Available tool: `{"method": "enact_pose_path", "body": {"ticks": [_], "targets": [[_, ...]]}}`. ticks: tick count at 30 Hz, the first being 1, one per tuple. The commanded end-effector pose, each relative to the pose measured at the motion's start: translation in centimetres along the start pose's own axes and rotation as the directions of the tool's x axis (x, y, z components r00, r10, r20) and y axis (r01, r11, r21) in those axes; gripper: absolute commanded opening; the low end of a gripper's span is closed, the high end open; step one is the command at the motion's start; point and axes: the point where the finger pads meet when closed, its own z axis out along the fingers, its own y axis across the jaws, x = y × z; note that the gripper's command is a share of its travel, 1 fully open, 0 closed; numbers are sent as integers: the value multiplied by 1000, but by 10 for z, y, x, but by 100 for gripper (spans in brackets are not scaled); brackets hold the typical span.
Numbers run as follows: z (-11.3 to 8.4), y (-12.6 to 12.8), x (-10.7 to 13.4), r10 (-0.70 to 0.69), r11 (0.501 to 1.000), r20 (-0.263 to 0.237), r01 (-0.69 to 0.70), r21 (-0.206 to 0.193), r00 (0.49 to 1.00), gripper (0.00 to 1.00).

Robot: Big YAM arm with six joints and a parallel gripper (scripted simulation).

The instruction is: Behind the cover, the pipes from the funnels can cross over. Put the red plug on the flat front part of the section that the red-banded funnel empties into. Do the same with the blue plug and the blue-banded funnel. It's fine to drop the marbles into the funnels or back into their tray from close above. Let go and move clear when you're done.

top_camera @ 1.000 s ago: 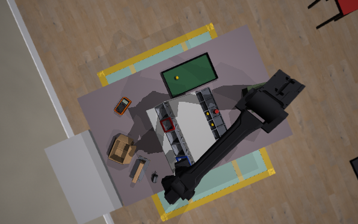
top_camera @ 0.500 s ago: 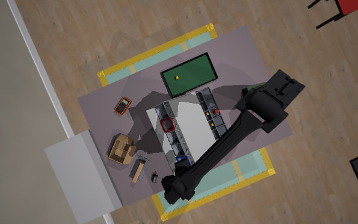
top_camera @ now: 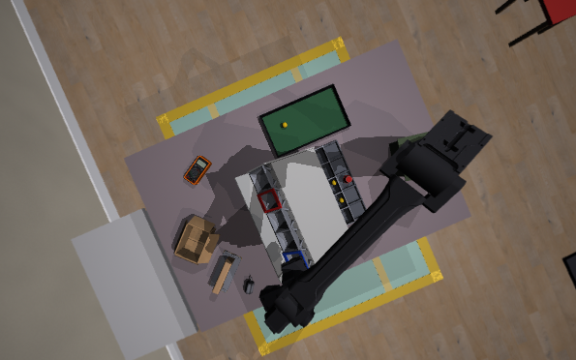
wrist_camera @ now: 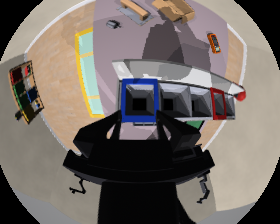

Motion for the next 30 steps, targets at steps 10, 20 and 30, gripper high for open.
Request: {"method": "enact_pose_path", "body": {"ticks": [10,20,30], "targets": [[-18,2,-1,4,1000,4,-4,-3,1000,56],[-24,2,13,14,1000,33,-13,-17,999,56],[-22,2,72,14,1000,31,-14,-18,999,56]]}}
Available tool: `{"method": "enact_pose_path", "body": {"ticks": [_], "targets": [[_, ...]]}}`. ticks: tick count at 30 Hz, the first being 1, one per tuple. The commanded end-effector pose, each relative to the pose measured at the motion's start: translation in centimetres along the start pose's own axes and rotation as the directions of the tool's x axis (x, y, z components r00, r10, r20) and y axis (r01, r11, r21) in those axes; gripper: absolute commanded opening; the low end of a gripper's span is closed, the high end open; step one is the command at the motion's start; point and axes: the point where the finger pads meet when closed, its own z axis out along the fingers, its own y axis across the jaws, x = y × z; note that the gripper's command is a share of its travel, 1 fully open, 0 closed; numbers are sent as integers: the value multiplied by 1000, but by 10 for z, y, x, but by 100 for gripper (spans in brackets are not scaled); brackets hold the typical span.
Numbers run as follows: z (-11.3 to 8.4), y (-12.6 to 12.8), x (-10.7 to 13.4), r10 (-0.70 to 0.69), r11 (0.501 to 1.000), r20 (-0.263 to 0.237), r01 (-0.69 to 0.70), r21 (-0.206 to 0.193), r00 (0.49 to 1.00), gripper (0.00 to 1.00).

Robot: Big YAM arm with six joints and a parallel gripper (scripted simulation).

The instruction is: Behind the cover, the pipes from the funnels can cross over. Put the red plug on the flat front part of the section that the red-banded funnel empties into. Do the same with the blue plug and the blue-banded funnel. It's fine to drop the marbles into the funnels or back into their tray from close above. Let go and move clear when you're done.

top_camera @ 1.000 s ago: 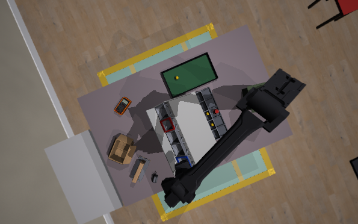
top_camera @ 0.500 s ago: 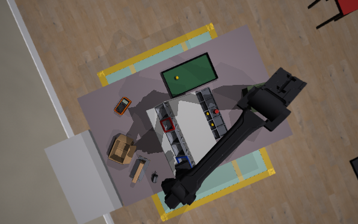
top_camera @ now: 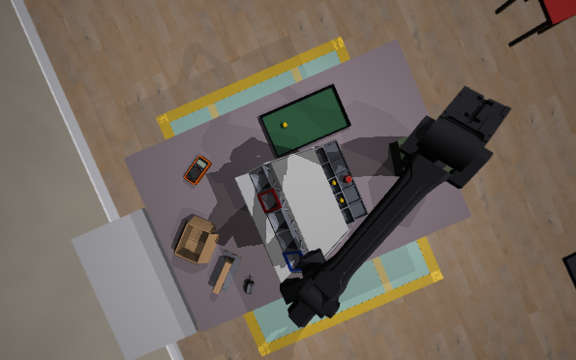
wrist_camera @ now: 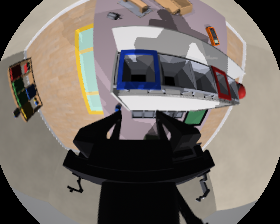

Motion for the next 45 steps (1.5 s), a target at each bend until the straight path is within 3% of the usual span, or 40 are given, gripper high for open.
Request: {"method": "enact_pose_path", "body": {"ticks": [1,18,22,23,28,32,45], "targets": [[-11,5,19,23,999,34,-22,-23,999,56],[-7,5,105,21,1000,26,-20,-20,999,56],[-7,4,108,20,1000,25,-20,-19,999,56],[6,1,108,28,1000,-2,-28,10,1000,56],[4,2,109,27,1000,1,-27,4,1000,56],[-4,-3,106,34,999,31,-34,-13,999,56],[8,-23,124,24,1000,87,-23,-10,996,56]]}}
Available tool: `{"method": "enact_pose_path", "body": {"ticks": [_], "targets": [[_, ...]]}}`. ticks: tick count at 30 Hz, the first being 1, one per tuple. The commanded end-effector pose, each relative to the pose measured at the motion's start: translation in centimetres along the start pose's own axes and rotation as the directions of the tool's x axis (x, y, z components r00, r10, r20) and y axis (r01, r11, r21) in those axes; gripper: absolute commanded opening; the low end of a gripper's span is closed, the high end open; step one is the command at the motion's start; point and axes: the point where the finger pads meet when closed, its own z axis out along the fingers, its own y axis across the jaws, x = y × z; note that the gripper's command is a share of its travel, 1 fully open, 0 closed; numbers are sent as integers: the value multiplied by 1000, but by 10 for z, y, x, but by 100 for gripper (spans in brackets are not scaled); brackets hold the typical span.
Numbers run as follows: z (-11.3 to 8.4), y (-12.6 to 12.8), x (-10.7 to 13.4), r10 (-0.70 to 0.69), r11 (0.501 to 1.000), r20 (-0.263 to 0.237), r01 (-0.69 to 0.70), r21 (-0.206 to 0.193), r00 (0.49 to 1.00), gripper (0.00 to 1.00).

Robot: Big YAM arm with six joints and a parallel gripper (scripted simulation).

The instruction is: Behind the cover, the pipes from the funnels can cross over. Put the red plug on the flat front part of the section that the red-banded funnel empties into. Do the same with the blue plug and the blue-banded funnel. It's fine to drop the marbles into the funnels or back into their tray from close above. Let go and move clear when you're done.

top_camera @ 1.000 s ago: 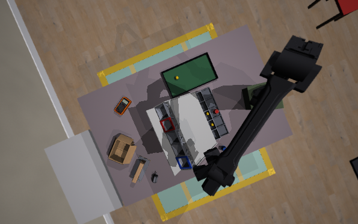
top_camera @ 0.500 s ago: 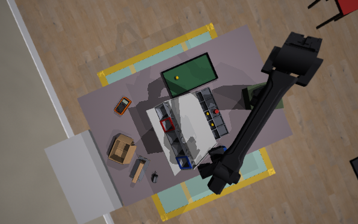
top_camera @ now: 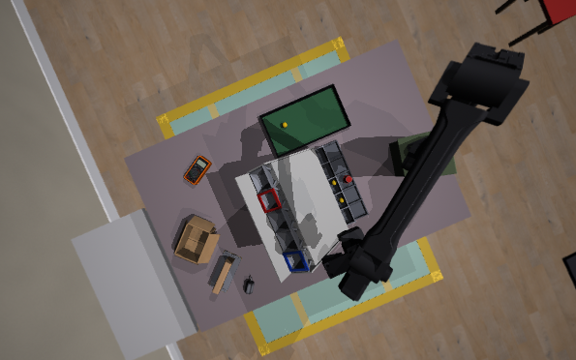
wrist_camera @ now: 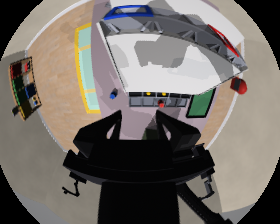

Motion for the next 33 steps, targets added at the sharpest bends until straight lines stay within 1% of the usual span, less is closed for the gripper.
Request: {"method": "enact_pose_path", "body": {"ticks": [1,9,11,19,24,26,28,33], "targets": [[2,-14,4,9,1000,45,-9,-10,999,56],[21,-48,38,9,1000,140,-8,-11,990,56],[21,-48,38,9,1000,140,-8,-11,990,56],[41,-87,75,8,1000,246,-5,-12,969,56],[52,-107,93,7,1000,300,-5,-10,954,56],[55,-114,99,7,1000,318,-5,-9,948,56],[55,-114,99,7,1000,318,-5,-9,948,56],[62,-127,111,6,1000,353,-4,-7,936,56]]}}
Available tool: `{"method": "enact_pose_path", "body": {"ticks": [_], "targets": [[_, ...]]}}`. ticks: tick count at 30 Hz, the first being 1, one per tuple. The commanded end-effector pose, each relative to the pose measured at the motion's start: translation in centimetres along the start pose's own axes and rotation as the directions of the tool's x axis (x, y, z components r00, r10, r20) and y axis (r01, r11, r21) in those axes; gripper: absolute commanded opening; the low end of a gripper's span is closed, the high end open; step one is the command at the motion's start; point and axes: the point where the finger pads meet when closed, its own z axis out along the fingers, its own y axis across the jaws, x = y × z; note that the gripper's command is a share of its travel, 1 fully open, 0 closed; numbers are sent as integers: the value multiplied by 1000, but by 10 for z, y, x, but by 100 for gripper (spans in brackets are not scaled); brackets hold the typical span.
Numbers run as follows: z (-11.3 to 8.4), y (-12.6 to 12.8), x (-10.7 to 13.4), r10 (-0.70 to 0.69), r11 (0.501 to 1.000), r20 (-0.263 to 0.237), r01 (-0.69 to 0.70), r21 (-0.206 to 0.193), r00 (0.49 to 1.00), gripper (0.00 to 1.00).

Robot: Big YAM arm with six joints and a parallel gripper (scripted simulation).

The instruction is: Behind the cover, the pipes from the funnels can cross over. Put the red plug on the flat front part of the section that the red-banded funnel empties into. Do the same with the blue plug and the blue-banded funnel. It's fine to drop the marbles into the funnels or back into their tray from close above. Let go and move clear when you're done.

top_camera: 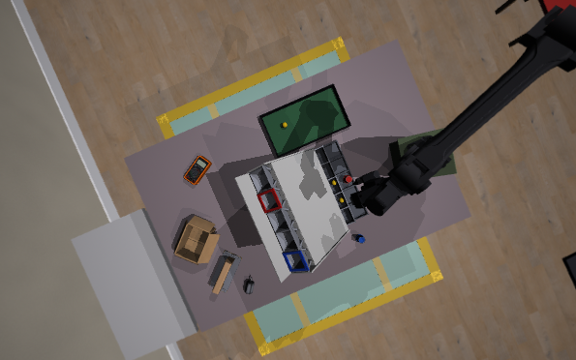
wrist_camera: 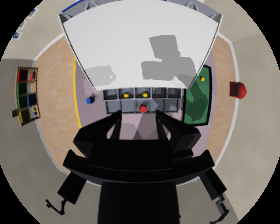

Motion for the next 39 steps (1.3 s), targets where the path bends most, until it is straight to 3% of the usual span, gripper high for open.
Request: {"method": "enact_pose_path", "body": {"ticks": [1,10,39], "targets": [[1,-11,2,-28,1000,46,28,1,999,56],[3,-23,18,-34,999,58,34,4,998,56],[4,-23,21,-36,999,57,36,2,998,56]]}}
